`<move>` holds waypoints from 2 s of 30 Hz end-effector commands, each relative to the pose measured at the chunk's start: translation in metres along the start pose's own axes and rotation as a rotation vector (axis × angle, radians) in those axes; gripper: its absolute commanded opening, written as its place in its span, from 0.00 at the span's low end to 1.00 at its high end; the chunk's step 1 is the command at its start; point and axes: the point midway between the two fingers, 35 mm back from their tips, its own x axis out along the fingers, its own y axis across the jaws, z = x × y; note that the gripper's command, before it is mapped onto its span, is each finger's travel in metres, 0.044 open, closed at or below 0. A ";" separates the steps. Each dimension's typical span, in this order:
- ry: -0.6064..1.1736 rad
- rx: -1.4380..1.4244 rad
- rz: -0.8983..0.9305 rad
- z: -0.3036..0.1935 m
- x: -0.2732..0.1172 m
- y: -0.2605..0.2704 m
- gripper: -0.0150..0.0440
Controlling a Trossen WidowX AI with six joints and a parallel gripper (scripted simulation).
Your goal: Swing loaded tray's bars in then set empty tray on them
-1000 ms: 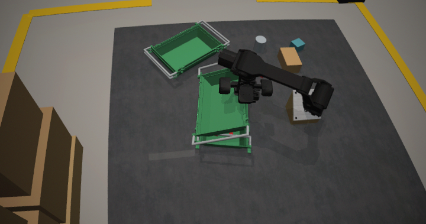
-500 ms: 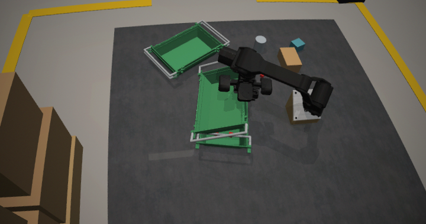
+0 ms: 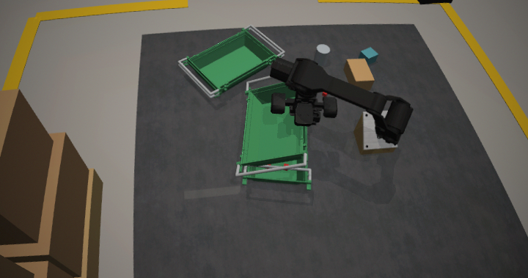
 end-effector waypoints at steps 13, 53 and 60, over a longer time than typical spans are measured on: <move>-0.001 0.000 -0.031 -0.001 -0.008 -0.003 0.25; -0.001 0.000 -0.031 -0.001 0.032 0.003 0.25; -0.002 0.000 -0.031 -0.001 0.038 0.007 0.25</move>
